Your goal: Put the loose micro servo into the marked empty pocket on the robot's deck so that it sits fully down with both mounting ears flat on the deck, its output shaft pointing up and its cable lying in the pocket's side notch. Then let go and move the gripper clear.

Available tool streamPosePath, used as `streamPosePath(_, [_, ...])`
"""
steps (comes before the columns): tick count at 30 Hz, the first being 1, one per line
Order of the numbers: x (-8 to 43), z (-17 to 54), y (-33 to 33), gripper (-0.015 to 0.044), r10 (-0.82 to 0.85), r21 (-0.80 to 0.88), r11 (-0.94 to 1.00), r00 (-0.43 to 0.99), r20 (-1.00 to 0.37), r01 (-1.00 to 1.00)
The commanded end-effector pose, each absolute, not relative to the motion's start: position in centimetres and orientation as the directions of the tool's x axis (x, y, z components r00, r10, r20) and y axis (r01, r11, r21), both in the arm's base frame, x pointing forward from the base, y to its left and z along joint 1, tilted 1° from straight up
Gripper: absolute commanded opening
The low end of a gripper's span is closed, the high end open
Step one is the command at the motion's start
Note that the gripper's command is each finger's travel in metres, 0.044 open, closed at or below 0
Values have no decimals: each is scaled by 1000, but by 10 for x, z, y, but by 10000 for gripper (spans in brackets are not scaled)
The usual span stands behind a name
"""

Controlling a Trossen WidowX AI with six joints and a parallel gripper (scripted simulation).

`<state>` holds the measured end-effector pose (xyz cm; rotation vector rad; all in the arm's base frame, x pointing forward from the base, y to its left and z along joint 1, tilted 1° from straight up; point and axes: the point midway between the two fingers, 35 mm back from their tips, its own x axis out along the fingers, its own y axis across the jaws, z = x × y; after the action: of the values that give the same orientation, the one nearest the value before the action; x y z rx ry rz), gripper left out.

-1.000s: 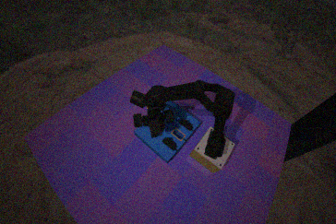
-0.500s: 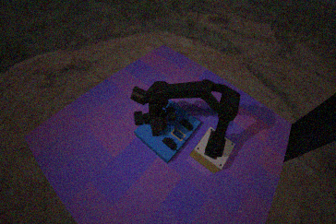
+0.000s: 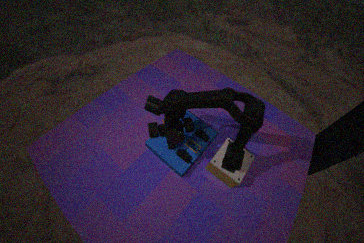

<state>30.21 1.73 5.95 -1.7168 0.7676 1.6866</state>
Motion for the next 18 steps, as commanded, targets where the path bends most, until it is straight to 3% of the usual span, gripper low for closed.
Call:
streamPosePath(1, [299, 60, 2, 0, 11, -27, -648, 26, -1000, -761])
streamPosePath(18, [286, 59, -52, 0, 6, -23, -621, 25, -1000, -783])
